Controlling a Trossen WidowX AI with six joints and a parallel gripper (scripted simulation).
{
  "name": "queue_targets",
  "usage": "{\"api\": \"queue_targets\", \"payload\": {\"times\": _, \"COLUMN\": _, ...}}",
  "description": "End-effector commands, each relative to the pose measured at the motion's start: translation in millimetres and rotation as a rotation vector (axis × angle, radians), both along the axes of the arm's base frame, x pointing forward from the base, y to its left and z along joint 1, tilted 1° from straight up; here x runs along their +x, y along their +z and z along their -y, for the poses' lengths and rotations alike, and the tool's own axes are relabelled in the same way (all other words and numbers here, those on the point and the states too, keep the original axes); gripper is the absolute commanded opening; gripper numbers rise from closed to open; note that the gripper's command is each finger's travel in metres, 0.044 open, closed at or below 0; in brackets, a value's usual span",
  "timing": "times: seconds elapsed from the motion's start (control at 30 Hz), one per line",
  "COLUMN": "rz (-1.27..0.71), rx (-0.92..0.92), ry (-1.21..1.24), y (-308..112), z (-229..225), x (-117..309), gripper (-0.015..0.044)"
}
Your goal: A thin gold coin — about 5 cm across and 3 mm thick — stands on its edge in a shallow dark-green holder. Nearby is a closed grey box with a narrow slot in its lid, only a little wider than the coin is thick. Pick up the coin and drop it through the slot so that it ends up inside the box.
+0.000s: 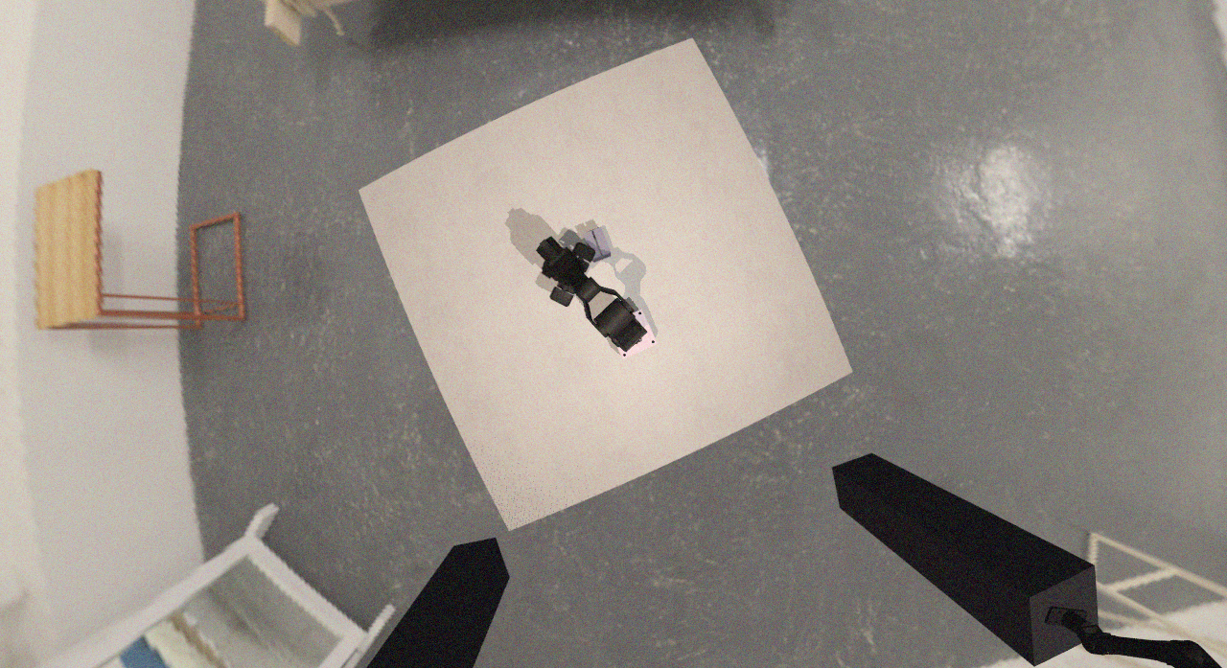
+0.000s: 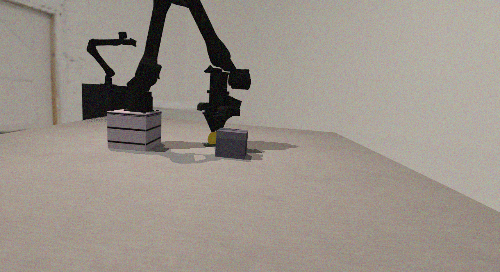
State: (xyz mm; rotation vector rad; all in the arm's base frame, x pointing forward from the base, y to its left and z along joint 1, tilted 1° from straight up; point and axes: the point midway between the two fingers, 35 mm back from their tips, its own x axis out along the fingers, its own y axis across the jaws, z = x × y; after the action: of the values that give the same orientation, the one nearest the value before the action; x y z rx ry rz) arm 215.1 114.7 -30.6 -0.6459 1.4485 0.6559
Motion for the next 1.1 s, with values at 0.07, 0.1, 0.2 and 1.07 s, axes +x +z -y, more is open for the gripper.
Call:
{"api": "queue_targets", "payload": {"times": 0.07, "rz": -0.013, "rx": -0.002, "ry": 0.003, "y": -11.8, "z": 1.3, "x": -3.5, "gripper": 0.0161}}
{"api": "queue_targets", "payload": {"times": 0.1, "rz": -0.013, "rx": -0.002, "ry": 0.003, "y": -13.4, "z": 1.4, "x": -3.6, "gripper": 0.0161}}
{"api": "queue_targets", "payload": {"times": 0.2, "rz": -0.013, "rx": -0.002, "ry": 0.003, "y": -18.1, "z": 1.5, "x": -3.8, "gripper": 0.0161}}
{"api": "queue_targets", "payload": {"times": 1.07, "rz": -0.012, "rx": -0.001, "ry": 0.002, "y": -28.3, "z": 2.0, "x": -4.3, "gripper": 0.0000}}
